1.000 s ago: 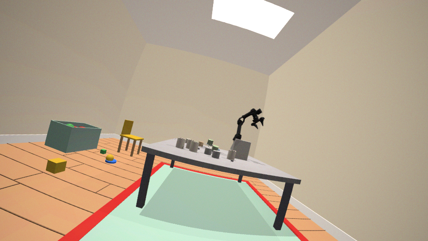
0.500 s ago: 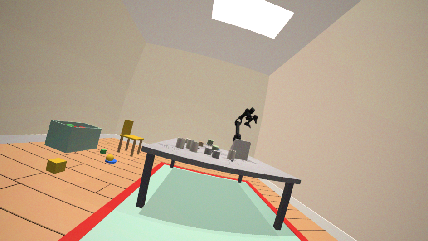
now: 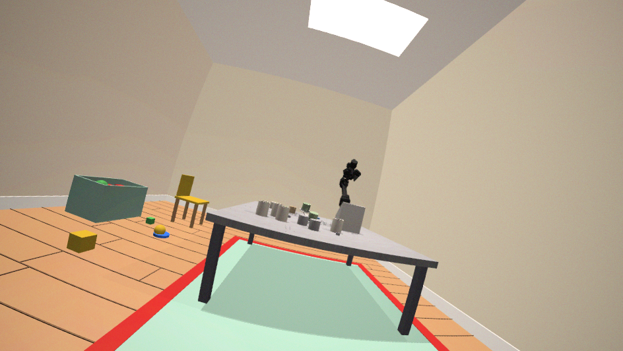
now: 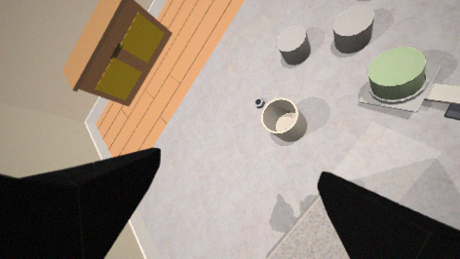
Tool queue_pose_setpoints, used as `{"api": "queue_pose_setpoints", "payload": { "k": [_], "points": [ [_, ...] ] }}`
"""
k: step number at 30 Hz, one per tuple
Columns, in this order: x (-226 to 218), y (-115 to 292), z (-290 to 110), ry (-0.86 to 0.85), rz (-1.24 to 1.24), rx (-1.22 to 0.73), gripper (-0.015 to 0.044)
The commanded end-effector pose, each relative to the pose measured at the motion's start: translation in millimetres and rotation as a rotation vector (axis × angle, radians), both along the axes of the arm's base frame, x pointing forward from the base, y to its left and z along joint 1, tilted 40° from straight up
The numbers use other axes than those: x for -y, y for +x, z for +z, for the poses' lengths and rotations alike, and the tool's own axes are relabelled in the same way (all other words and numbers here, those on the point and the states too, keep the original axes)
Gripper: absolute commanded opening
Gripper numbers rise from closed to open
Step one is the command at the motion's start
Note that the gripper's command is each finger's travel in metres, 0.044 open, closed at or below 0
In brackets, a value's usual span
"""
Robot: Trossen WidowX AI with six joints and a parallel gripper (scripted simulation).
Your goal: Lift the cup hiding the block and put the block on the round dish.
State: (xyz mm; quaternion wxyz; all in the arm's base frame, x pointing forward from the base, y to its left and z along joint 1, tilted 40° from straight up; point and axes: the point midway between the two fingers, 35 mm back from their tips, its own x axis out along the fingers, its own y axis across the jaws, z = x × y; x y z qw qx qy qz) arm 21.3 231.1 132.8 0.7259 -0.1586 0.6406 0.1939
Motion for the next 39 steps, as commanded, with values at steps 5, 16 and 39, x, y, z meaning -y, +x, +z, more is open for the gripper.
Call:
{"api": "queue_pose_setpoints", "payload": {
  "k": [5, 16, 39],
  "points": [
    [38, 62, -14, -0.037, 0.011, 0.230, 0.0440],
    [108, 125, -25, -0.202, 0.002, 0.519, 0.0440],
    [162, 163, -35, -0.395, -0.246, 0.647, 0.0440]
  ]
}}
